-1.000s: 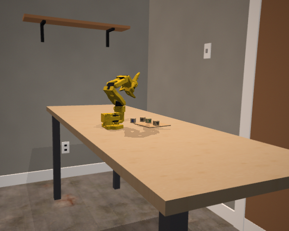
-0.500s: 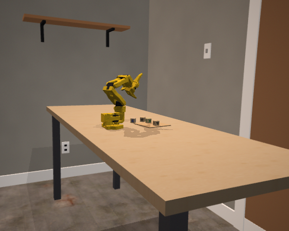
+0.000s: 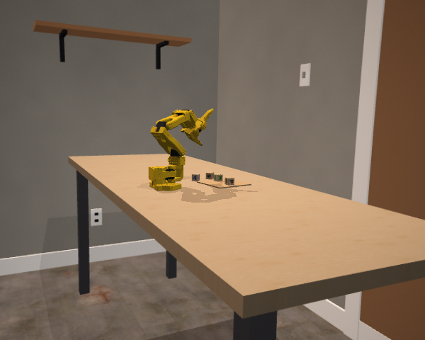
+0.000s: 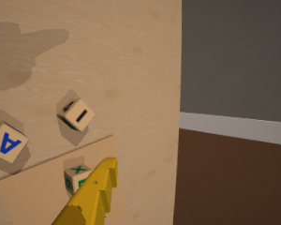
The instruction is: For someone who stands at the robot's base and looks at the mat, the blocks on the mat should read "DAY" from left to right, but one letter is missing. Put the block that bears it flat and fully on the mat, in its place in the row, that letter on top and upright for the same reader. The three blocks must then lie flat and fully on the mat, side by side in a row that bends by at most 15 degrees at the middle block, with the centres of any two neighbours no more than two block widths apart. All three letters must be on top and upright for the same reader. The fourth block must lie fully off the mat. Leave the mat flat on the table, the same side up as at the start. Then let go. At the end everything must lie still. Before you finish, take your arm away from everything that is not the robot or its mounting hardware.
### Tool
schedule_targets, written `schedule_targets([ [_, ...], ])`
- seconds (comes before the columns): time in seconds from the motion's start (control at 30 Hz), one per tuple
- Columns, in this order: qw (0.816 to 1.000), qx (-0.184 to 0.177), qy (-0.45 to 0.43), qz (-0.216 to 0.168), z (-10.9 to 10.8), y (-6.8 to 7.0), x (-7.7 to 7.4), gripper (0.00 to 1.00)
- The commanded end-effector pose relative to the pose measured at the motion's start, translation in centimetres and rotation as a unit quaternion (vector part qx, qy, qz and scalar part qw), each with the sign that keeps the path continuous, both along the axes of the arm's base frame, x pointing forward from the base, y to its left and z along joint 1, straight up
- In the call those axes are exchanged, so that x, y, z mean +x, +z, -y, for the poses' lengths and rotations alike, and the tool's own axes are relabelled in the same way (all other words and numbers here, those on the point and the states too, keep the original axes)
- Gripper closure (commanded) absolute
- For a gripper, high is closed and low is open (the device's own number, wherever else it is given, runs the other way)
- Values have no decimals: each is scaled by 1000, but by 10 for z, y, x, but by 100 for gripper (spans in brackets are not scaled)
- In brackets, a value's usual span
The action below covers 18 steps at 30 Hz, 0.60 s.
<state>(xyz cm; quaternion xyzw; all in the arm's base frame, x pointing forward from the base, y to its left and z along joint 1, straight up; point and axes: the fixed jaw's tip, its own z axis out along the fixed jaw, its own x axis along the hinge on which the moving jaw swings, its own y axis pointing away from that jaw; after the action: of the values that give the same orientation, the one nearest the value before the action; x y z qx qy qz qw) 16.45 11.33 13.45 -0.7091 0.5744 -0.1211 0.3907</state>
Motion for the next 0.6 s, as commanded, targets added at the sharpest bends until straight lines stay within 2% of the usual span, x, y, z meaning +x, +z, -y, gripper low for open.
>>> schedule_targets([
  [0.0, 1000, 21, -18, 11, 2, 11, 3, 0],
  [0.2, 998, 34, -57, -12, 9, 10, 4, 0],
  [0.57, 996, 42, -80, -25, 14, 9, 4, 0],
])
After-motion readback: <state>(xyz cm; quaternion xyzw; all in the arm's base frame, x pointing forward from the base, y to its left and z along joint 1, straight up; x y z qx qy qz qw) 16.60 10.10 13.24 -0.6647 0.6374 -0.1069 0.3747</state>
